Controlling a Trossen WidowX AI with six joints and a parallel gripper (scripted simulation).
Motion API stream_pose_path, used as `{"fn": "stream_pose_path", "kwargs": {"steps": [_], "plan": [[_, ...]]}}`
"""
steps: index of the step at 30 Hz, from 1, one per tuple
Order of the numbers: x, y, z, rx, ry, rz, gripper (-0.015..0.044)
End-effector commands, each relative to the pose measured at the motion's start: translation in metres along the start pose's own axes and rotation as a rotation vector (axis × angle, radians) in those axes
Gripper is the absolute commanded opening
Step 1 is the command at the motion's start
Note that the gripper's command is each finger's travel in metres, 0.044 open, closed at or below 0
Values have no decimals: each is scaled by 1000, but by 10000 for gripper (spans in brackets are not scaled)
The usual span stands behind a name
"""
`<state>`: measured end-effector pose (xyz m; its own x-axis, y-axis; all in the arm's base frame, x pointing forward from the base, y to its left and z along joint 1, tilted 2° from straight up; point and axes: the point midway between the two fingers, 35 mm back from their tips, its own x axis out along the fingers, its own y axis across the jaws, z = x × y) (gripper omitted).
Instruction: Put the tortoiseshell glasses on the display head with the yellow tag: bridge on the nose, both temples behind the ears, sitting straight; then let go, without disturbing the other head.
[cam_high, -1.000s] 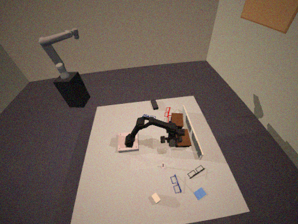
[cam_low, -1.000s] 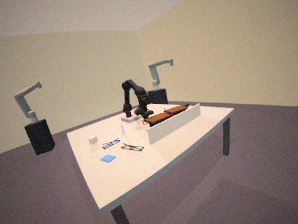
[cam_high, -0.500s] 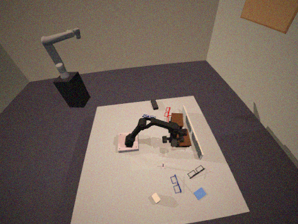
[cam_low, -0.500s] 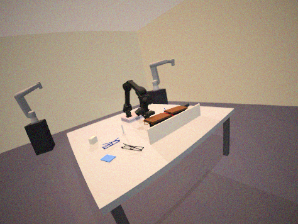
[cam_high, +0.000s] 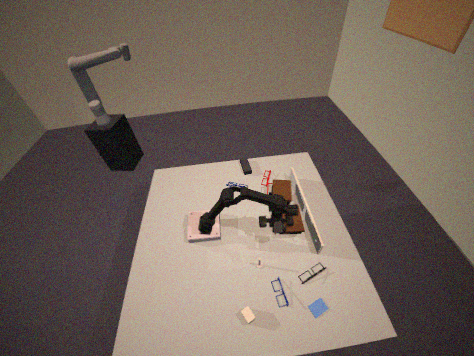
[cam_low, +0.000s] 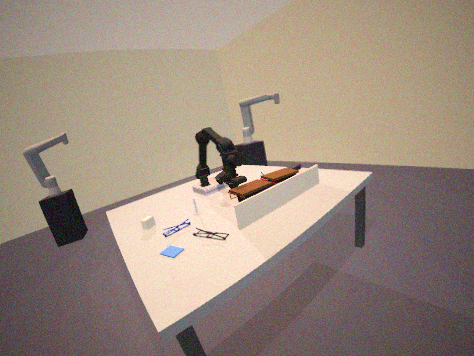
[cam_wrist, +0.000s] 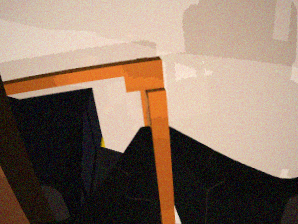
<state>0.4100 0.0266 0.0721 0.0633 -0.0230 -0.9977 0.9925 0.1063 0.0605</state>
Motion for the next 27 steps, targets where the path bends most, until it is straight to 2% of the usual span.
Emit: {"fn": "stream_pose_path", "kwargs": {"steps": [1, 27], "plan": [[-2, 3, 0, 3, -1, 7, 0], [4, 3, 0, 3, -1, 7, 0]]}}
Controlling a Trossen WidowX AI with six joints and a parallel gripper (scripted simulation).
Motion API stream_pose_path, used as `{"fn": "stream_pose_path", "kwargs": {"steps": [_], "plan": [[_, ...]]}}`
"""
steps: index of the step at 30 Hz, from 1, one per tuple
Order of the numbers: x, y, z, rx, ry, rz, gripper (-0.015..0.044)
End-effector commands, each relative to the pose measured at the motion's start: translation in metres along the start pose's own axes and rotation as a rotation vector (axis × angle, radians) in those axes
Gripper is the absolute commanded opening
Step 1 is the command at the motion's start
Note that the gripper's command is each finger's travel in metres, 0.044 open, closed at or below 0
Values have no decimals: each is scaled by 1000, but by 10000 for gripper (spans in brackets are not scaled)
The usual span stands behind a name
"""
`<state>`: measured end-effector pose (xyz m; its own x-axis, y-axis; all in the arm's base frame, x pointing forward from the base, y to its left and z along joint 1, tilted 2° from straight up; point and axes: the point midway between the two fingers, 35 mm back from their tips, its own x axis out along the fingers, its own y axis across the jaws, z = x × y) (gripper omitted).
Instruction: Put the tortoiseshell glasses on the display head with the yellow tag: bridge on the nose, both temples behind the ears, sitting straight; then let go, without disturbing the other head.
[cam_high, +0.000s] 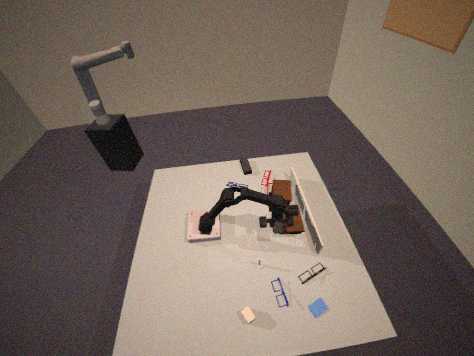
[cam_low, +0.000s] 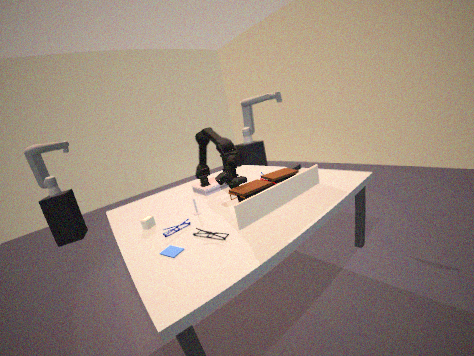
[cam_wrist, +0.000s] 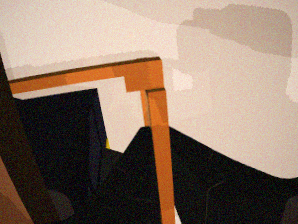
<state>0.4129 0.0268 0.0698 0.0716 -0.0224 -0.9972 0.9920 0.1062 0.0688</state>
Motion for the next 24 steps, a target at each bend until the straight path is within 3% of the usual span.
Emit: {"fn": "stream_pose_path", "kwargs": {"steps": [1, 2, 6, 14, 19, 24], "plan": [[2, 0, 0, 3, -1, -1, 0], [2, 0, 0, 3, -1, -1, 0], [1, 0, 0, 0, 0, -1, 105], [1, 0, 0, 0, 0, -1, 107], [-31, -1, 0, 2, 4, -5, 107], [-34, -1, -1, 3, 4, -6, 107]]}}
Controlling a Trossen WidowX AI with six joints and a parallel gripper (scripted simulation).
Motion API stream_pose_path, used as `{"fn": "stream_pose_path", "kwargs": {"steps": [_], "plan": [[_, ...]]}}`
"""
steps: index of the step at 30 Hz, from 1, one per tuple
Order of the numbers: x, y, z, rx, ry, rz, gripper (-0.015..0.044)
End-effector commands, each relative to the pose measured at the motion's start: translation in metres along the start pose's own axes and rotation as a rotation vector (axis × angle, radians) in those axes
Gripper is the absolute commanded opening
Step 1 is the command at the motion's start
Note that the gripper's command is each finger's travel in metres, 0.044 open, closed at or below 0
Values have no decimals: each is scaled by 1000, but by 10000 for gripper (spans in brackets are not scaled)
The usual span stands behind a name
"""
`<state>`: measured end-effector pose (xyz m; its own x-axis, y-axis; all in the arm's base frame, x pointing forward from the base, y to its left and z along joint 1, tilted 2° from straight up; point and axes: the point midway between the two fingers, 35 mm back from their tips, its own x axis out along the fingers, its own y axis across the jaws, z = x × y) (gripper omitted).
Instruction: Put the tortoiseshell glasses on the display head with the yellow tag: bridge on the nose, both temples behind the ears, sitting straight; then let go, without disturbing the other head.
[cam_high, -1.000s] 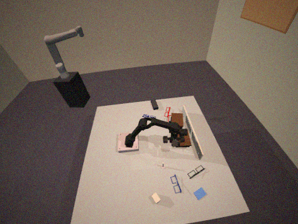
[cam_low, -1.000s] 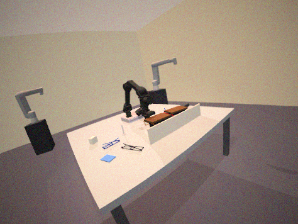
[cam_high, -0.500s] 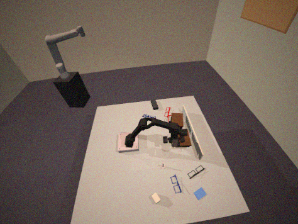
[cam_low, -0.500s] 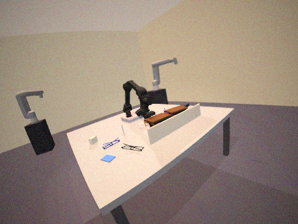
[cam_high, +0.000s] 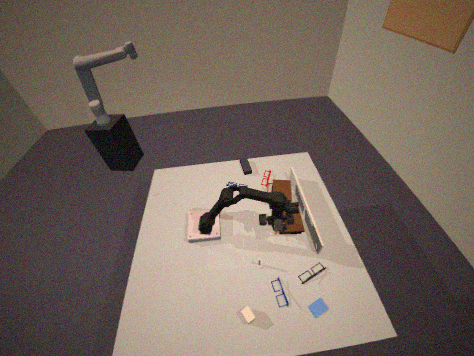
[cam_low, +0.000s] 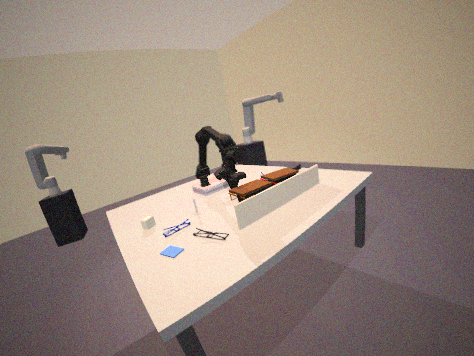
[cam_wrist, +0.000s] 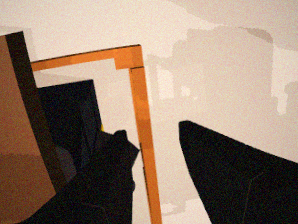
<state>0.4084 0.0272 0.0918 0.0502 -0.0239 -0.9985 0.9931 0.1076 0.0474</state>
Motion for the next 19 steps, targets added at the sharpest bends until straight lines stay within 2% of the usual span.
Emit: {"fn": "stream_pose_path", "kwargs": {"steps": [1, 19], "plan": [[-12, 1, 0, 4, 3, 16, 107], [-14, -11, 0, 4, 3, 15, 107]]}}
